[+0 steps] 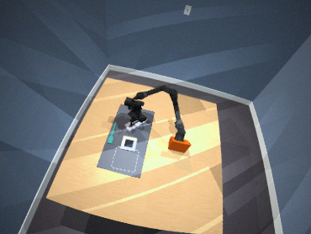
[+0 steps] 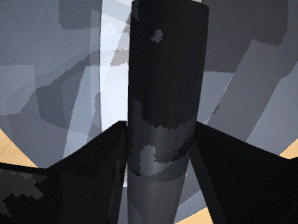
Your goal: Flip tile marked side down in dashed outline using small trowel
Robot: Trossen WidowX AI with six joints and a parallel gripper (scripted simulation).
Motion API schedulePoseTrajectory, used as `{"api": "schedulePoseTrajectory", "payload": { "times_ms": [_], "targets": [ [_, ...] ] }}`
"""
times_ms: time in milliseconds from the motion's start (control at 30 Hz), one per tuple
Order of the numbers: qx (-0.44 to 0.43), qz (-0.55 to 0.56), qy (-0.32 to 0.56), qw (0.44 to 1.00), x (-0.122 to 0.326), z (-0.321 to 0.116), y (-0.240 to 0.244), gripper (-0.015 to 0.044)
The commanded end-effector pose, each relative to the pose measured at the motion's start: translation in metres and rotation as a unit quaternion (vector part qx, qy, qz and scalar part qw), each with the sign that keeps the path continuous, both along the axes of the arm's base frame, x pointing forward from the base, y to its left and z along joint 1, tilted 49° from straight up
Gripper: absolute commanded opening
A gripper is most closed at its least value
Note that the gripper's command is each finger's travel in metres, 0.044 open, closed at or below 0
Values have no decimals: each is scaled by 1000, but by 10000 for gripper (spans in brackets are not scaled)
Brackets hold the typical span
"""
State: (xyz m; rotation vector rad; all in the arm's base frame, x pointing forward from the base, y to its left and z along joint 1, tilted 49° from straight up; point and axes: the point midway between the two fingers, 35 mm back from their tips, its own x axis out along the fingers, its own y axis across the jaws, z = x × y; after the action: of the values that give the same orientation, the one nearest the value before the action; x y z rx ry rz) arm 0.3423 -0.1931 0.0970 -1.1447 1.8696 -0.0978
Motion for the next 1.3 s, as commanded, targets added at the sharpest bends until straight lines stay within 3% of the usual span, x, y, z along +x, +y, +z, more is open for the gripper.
{"api": "schedulePoseTrajectory", "payload": {
  "times_ms": [0,533,733,933,1267],
  "targets": [
    [9,38,45,998,-1,0,0,130],
    [45,189,216,957,-1,0,0,130],
    [46,196,223,954,-1,0,0,130],
    [46,196,223,954,-1,0,0,270],
    [46,196,223,954,-1,0,0,270]
  ]
}}
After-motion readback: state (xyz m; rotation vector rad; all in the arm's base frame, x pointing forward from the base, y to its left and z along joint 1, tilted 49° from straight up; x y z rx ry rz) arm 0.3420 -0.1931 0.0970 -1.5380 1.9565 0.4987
